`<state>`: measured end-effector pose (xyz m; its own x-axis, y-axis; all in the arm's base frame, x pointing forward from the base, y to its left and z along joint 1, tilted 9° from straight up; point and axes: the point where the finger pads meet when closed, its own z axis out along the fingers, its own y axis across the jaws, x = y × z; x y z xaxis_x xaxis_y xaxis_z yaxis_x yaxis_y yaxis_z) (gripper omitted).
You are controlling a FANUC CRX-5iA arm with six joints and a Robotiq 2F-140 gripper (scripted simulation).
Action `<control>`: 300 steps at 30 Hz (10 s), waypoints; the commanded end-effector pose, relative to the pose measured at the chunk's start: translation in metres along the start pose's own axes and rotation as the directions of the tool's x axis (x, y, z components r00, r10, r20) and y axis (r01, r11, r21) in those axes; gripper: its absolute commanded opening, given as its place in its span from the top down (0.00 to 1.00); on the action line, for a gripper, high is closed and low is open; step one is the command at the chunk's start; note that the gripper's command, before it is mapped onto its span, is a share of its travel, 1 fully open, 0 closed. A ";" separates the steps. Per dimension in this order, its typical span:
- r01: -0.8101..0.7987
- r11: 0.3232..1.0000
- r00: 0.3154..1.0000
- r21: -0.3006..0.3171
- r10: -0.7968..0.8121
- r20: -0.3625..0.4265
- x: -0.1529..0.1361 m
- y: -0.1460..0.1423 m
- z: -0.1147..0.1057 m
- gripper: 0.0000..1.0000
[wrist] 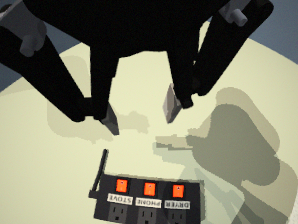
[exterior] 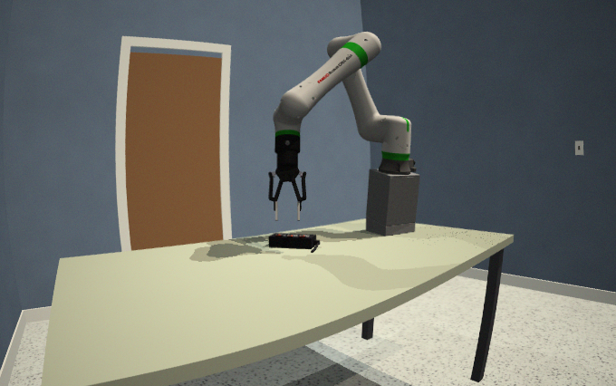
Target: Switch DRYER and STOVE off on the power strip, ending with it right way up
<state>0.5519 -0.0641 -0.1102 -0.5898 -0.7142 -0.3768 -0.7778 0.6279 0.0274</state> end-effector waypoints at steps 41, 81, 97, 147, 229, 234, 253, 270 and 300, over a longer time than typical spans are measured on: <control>0.046 0.994 0.935 -0.100 -0.078 -0.346 0.058 0.017 -0.004 0.00; 0.046 0.994 0.935 -0.100 -0.078 -0.346 0.058 0.017 -0.004 0.00; 0.046 0.994 0.935 -0.100 -0.078 -0.346 0.058 0.017 -0.004 0.00; 0.867 0.442 0.433 -0.227 -0.897 -0.091 0.085 -0.033 -0.011 0.00; 0.914 0.331 0.326 -0.235 -0.943 -0.060 0.096 -0.037 0.026 1.00; 0.914 0.331 0.326 -0.235 -0.943 -0.060 0.097 -0.037 0.031 1.00; 0.914 0.331 0.326 -0.235 -0.943 -0.060 0.099 -0.036 0.036 1.00; 0.914 0.331 0.326 -0.235 -0.943 -0.060 0.099 -0.036 0.036 1.00; 0.914 0.331 0.326 -0.235 -0.943 -0.060 0.099 -0.036 0.037 1.00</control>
<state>0.5297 -0.1461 -0.1823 0.5286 -0.8437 -0.0939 -0.8474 -0.5177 -0.1180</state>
